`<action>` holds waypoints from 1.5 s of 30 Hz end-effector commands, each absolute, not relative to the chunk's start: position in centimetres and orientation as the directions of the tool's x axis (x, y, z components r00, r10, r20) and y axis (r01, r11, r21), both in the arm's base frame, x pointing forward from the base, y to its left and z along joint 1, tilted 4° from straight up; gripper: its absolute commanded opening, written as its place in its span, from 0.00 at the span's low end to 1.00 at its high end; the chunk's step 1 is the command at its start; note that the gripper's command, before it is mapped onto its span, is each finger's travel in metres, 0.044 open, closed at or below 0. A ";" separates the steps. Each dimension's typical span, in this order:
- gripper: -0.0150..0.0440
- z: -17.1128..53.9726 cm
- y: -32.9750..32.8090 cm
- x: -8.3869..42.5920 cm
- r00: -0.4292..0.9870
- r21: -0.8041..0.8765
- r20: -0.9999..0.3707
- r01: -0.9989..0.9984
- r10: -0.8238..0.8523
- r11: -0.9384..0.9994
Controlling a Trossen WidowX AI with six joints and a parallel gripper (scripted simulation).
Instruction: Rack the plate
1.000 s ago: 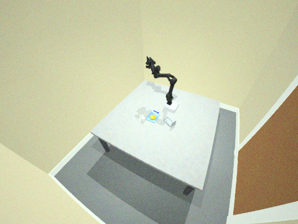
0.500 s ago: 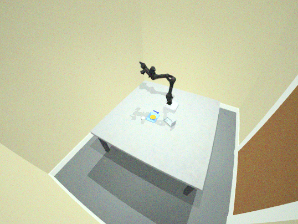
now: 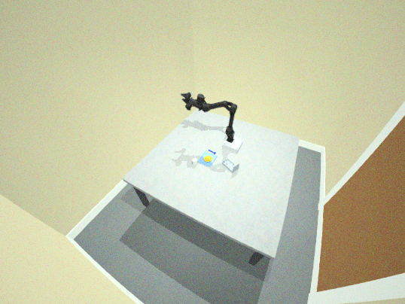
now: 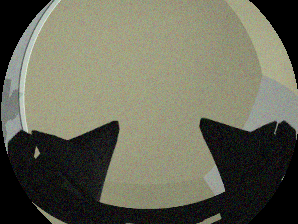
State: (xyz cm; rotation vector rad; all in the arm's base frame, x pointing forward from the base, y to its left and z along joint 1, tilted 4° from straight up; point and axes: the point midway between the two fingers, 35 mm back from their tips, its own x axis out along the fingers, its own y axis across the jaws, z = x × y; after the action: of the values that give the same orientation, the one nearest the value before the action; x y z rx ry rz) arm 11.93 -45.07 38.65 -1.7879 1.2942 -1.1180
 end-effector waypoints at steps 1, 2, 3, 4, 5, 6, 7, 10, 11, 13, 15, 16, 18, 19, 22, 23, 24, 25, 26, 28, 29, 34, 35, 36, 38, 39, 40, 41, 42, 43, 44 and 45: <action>0.93 36.7 -45.1 14.5 0.209 -0.909 0.183 -0.335 -0.961 -0.246; 0.93 36.2 -45.0 15.2 0.226 -0.920 0.162 -0.318 -0.961 -0.230; 0.93 35.7 -44.9 15.8 0.243 -0.929 0.140 -0.302 -0.960 -0.212; 0.93 35.2 -44.8 16.5 0.259 -0.938 0.119 -0.286 -0.958 -0.194; 0.93 34.7 -44.7 17.2 0.276 -0.947 0.097 -0.271 -0.956 -0.175; 0.93 34.2 -44.5 17.9 0.292 -0.954 0.076 -0.256 -0.953 -0.155; 0.93 33.7 -44.4 18.6 0.308 -0.961 0.054 -0.243 -0.950 -0.134; 0.93 32.1 -43.7 20.6 0.356 -0.977 -0.013 -0.204 -0.935 -0.064; 0.93 31.6 -43.4 21.3 0.371 -0.980 -0.036 -0.193 -0.928 -0.039; 0.93 30.5 -42.9 22.6 0.401 -0.985 -0.081 -0.172 -0.913 0.012; 0.93 29.5 -42.2 23.9 0.428 -0.986 -0.127 -0.155 -0.895 0.065; 0.93 28.9 -41.8 24.5 0.442 -0.985 -0.149 -0.148 -0.885 0.093; 0.93 27.9 -41.0 25.7 0.467 -0.980 -0.194 -0.135 -0.863 0.148; 0.93 27.3 -40.6 26.4 0.479 -0.976 -0.218 -0.129 -0.850 0.177; 0.93 25.7 -39.2 28.1 0.512 -0.957 -0.288 -0.118 -0.809 0.266; 0.93 25.1 -38.7 28.7 0.522 -0.948 -0.311 -0.116 -0.794 0.296; 0.93 24.6 -38.1 29.2 0.531 -0.939 -0.334 -0.115 -0.778 0.325; 0.93 24.0 -37.6 29.8 0.540 -0.928 -0.357 -0.114 -0.762 0.354; 0.93 23.5 -37.0 30.3 0.547 -0.917 -0.380 -0.114 -0.746 0.383; 0.93 22.5 -35.8 31.2 0.561 -0.891 -0.424 -0.116 -0.711 0.440; 0.93 21.9 -35.2 31.7 0.566 -0.875 -0.448 -0.118 -0.692 0.469; 0.93 19.2 -31.7 33.7 0.580 -0.782 -0.561 -0.136 -0.591 0.608; 0.93 18.7 -30.9 34.0 0.580 -0.760 -0.582 -0.141 -0.569 0.634; 0.93 18.2 -30.2 34.3 0.580 -0.738 -0.603 -0.146 -0.548 0.659; 0.93 17.2 -28.7 34.9 0.575 -0.692 -0.644 -0.156 -0.504 0.705; 0.93 16.7 -27.9 35.1 0.571 -0.666 -0.665 -0.162 -0.482 0.728; 0.93 16.2 -27.1 35.3 0.566 -0.641 -0.685 -0.167 -0.459 0.750; 0.93 15.7 -26.2 35.5 0.560 -0.614 -0.704 -0.172 -0.436 0.770; 0.93 15.2 -25.4 35.6 0.553 -0.587 -0.723 -0.178 -0.413 0.790; 0.93 14.8 -24.6 35.8 0.545 -0.560 -0.742 -0.183 -0.391 0.808; 0.93 14.3 -23.8 35.9 0.536 -0.532 -0.760 -0.187 -0.368 0.826; 0.93 13.9 -22.9 36.0 0.526 -0.504 -0.777 -0.192 -0.346 0.842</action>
State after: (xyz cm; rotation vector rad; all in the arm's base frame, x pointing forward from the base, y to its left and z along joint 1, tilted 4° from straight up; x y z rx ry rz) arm 35.68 -24.99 15.22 -0.6628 0.9966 -0.1472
